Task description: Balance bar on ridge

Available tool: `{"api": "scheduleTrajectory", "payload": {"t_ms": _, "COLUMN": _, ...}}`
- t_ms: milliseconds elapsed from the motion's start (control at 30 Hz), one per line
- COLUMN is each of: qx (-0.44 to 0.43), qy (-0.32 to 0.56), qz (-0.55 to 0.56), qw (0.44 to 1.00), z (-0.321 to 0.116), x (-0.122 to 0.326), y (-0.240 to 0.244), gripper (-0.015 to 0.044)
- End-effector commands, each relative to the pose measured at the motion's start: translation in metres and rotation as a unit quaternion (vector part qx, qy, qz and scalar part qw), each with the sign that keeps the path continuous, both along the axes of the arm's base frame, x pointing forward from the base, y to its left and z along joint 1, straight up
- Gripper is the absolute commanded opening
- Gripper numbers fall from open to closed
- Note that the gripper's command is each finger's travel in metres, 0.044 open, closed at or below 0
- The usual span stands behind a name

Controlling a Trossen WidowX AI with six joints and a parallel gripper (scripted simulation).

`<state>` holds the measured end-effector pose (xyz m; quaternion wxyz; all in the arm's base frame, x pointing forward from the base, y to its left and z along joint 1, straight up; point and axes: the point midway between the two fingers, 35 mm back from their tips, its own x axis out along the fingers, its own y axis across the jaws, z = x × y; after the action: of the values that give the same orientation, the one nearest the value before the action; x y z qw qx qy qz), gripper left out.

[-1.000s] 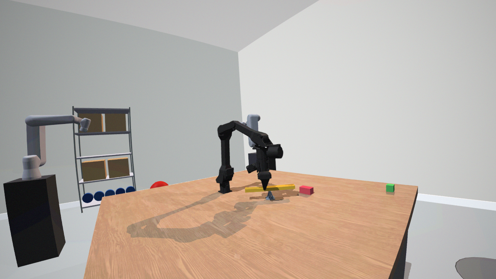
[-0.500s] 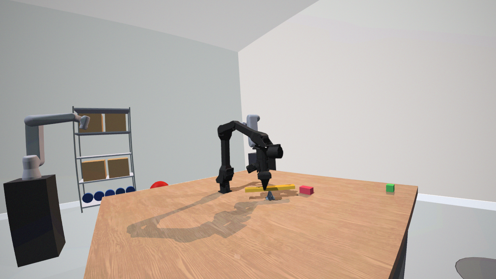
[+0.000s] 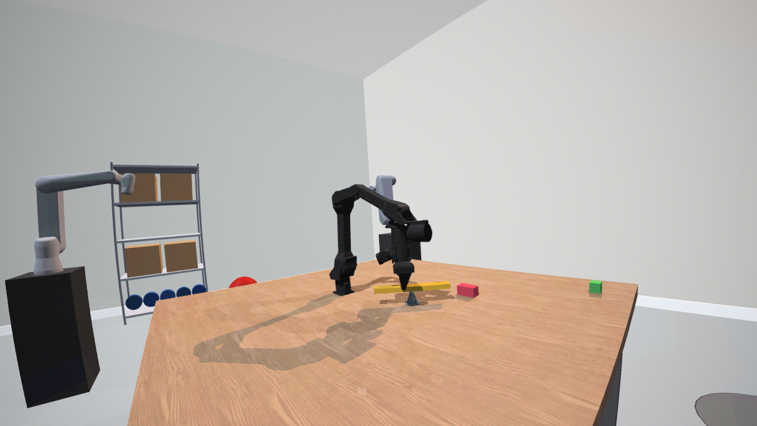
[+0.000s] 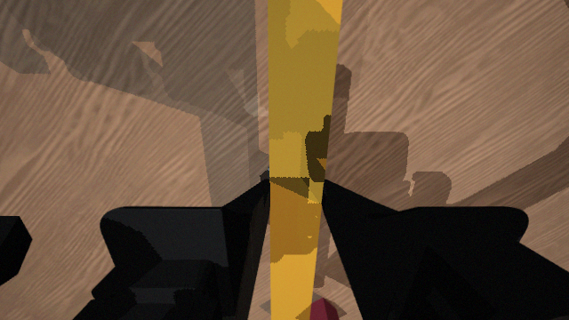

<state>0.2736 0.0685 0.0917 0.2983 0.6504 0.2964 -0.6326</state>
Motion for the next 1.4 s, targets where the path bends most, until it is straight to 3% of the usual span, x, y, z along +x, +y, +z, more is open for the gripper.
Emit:
{"api": "scheduleTrajectory", "payload": {"t_ms": 0, "qx": 0.000, "qy": 0.000, "qz": 0.000, "qw": 1.000, "z": 0.0000, "x": 0.0000, "y": 0.0000, "gripper": 0.0000}}
{"api": "scheduleTrajectory", "payload": {"t_ms": 667, "qx": 0.000, "qy": 0.000, "qz": 0.000, "qw": 1.000, "z": 0.0000, "x": 0.0000, "y": 0.0000, "gripper": 0.0000}}
{"api": "scheduleTrajectory", "payload": {"t_ms": 900, "qx": 0.000, "qy": 0.000, "qz": 0.000, "qw": 1.000, "z": 0.0000, "x": 0.0000, "y": 0.0000, "gripper": 0.0167}}
{"api": "scheduleTrajectory", "payload": {"t_ms": 1367, "qx": 0.000, "qy": 0.000, "qz": 0.000, "qw": 1.000, "z": 0.0000, "x": 0.0000, "y": 0.0000, "gripper": 0.0168}}
